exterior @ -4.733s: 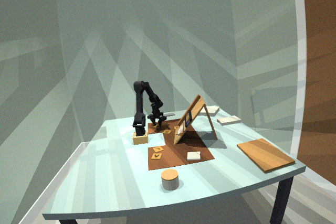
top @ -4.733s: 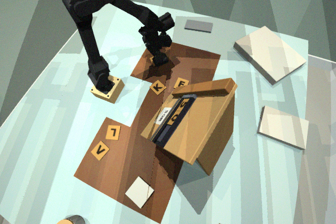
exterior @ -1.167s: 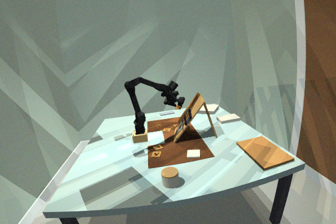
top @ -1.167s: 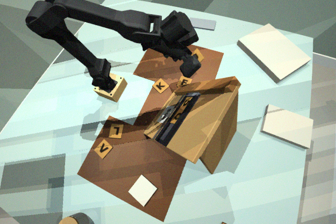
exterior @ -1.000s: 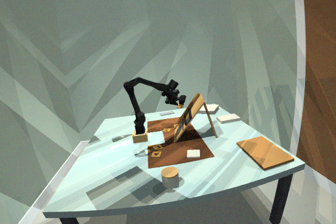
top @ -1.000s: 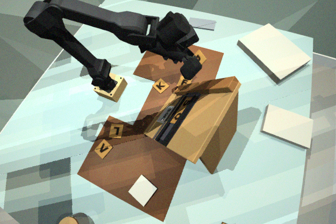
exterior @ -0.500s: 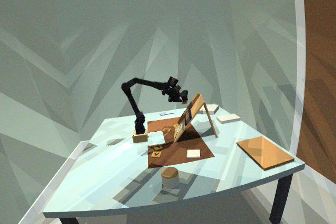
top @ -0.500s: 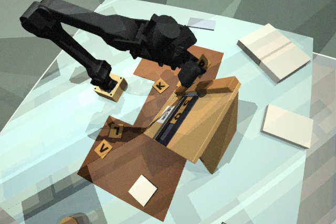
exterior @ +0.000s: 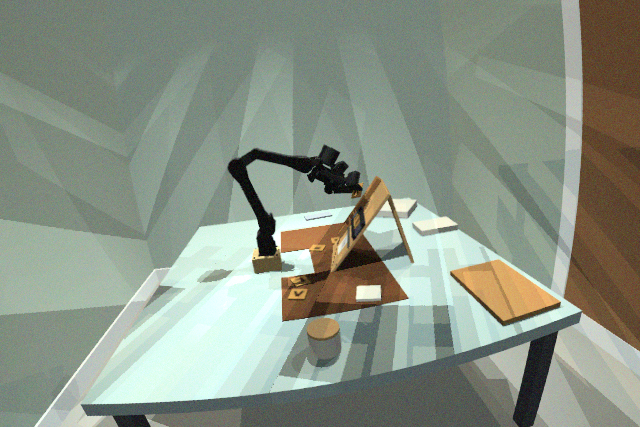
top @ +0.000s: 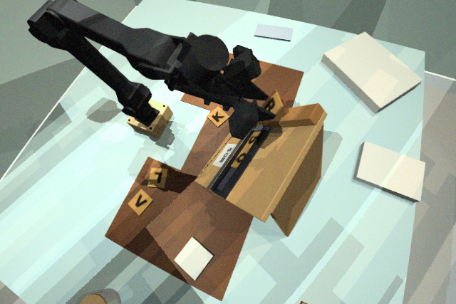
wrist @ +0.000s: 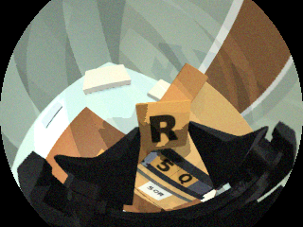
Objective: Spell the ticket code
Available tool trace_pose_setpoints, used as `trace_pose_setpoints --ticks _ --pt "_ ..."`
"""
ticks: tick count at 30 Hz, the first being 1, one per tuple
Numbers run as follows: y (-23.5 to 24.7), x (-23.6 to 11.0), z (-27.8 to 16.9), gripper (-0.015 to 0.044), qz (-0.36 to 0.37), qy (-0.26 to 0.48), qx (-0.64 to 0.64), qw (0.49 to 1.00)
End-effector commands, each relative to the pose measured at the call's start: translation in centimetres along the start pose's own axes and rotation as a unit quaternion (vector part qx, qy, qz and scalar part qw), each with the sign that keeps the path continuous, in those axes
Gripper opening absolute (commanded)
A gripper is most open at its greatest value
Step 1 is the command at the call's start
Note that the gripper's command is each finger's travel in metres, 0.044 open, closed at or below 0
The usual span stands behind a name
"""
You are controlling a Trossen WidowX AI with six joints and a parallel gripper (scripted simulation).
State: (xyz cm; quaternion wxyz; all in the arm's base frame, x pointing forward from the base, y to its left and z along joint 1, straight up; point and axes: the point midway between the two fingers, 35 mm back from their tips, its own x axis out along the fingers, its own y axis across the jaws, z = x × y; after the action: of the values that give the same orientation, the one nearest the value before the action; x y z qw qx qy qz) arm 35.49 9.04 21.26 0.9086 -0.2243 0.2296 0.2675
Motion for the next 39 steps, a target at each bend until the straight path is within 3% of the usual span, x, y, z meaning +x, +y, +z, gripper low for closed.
trace_pose_setpoints --ticks 1,30,39 --pt "-1.8 -0.6 -1.6 0.0000 -0.016 0.011 0.018 1.000" --pt "-13.2 -6.5 -11.3 0.0000 -0.145 0.051 0.156 0.976" --pt "-14.6 -8.7 -15.5 0.0000 -0.170 0.067 0.215 0.959"
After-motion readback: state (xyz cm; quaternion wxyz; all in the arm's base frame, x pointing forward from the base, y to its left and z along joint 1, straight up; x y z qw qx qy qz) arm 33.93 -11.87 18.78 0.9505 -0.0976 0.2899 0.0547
